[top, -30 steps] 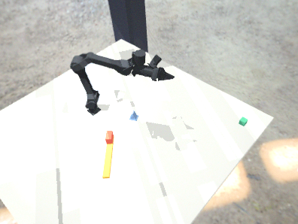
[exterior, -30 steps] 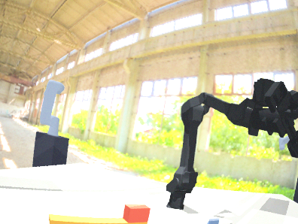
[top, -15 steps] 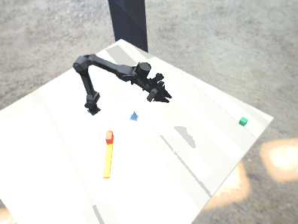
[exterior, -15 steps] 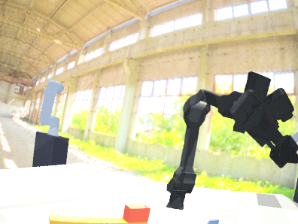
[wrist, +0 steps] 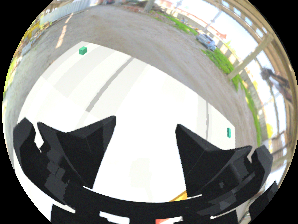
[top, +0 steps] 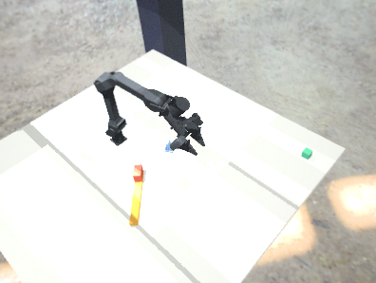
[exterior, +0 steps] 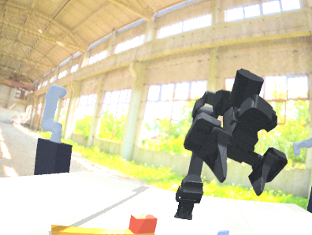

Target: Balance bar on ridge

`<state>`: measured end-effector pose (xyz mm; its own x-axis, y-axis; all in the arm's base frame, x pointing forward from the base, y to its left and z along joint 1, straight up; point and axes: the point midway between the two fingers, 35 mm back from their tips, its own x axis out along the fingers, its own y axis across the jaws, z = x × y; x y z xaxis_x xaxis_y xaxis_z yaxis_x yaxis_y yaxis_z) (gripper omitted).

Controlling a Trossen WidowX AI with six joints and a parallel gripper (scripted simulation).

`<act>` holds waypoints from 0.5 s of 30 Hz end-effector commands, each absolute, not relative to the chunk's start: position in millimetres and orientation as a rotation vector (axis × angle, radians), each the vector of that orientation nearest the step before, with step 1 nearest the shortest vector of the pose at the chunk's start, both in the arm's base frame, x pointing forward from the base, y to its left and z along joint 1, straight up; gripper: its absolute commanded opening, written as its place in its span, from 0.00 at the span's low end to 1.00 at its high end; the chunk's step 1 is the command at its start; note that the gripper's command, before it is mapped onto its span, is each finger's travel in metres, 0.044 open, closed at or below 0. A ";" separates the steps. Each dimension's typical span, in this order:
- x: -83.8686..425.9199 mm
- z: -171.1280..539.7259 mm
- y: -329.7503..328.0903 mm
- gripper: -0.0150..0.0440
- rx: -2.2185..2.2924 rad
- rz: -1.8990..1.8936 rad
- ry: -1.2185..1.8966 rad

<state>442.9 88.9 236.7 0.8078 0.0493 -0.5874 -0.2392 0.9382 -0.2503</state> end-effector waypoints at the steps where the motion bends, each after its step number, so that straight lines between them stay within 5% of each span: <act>1: 443.2 224.9 68.1 0.79 -0.264 0.109 0.691; 15: 426.7 192.9 -18.0 0.79 -0.034 -0.101 0.968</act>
<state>430.9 -3.2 200.2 0.6091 -0.0894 -0.7880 0.0176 0.9949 -0.0992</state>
